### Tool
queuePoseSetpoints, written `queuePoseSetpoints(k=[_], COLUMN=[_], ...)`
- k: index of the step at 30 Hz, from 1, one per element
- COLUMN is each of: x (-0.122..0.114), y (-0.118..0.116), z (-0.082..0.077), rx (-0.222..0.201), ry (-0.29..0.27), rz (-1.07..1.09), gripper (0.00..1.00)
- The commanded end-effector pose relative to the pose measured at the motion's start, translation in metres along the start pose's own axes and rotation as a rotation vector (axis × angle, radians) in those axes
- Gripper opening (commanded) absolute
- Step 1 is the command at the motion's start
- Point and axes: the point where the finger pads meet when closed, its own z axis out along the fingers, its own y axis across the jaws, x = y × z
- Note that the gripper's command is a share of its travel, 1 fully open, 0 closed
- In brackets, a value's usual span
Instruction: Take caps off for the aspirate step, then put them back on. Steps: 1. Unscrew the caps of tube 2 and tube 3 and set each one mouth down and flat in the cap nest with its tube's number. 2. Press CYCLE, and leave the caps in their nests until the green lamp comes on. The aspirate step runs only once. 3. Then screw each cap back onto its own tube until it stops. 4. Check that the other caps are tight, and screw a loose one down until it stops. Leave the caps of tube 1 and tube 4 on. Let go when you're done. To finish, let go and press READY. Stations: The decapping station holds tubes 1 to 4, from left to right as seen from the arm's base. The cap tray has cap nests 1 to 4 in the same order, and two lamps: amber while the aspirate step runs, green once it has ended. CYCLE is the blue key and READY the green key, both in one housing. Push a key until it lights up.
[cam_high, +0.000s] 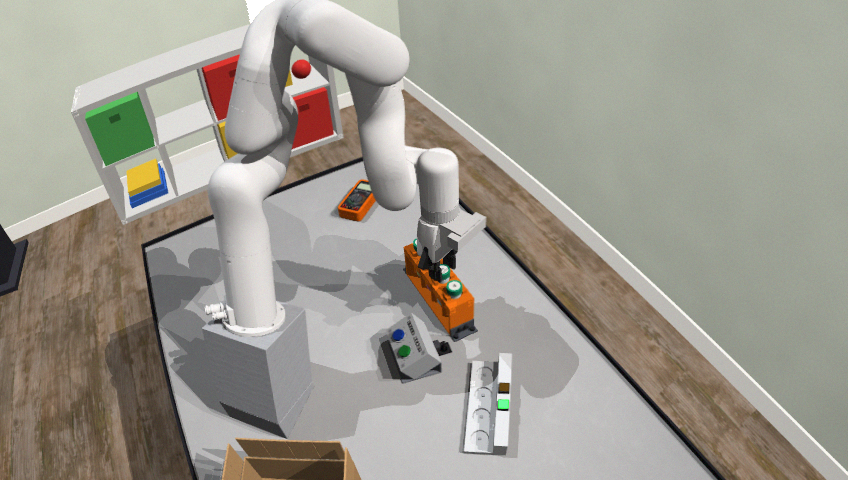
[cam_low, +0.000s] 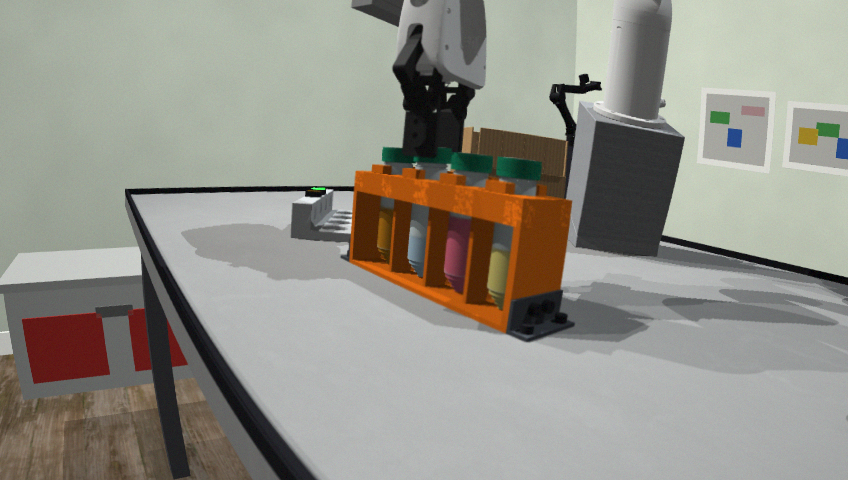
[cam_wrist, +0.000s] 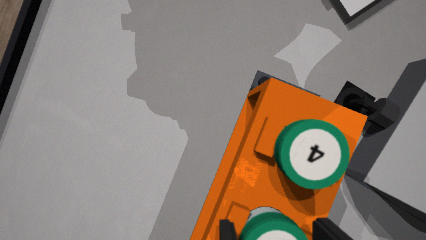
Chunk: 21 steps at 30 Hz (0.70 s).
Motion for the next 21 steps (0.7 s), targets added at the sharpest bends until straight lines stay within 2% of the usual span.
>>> queuePoseSetpoints(k=[1, 7, 8, 21], x=[0.0011, 0.0011, 0.0011, 0.0011], y=[-0.0012, -0.0013, -0.0012, -0.0013], z=[0.0017, 0.0018, 0.0018, 0.0018], rx=[0.002, 0.002, 0.002, 0.002], ry=[0.003, 0.003, 0.003, 0.003], rz=[0.002, 0.002, 0.002, 0.002], gripper=[0.46, 0.46, 0.0, 0.0])
